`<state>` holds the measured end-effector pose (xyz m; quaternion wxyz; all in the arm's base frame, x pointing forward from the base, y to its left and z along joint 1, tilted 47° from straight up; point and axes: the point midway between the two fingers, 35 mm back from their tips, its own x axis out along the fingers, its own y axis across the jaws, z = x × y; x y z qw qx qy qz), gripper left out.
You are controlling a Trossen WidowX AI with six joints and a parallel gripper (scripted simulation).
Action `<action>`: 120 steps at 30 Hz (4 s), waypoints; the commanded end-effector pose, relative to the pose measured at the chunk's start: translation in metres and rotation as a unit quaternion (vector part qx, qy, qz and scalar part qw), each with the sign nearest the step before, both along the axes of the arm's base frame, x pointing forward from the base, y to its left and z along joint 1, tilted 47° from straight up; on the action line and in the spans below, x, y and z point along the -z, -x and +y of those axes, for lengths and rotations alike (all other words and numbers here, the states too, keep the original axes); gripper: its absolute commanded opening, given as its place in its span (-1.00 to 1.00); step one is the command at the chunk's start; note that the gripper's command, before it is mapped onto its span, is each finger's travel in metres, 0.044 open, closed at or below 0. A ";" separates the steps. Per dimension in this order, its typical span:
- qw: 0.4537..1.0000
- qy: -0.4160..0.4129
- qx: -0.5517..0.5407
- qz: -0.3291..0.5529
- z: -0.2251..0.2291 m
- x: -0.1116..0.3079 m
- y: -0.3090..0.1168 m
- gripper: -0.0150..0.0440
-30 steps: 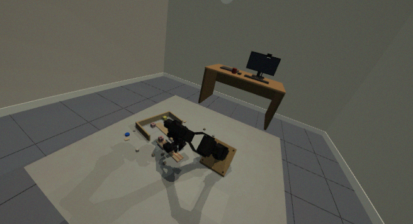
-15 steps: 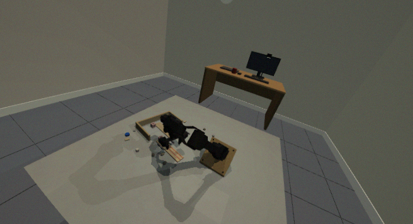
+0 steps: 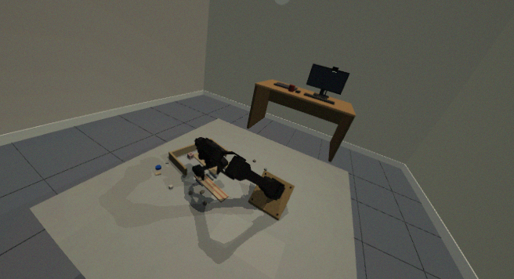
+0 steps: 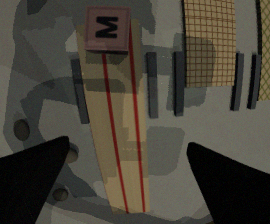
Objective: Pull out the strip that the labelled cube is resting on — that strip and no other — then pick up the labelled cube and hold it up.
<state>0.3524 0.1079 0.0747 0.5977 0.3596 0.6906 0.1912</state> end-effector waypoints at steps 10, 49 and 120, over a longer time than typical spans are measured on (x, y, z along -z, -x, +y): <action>1.000 -0.001 0.001 -0.008 -0.008 -0.004 -0.044 1.00; 1.000 -0.001 0.001 -0.009 0.014 0.015 -0.082 0.36; 1.000 0.000 0.001 -0.005 -0.037 0.024 0.056 -0.49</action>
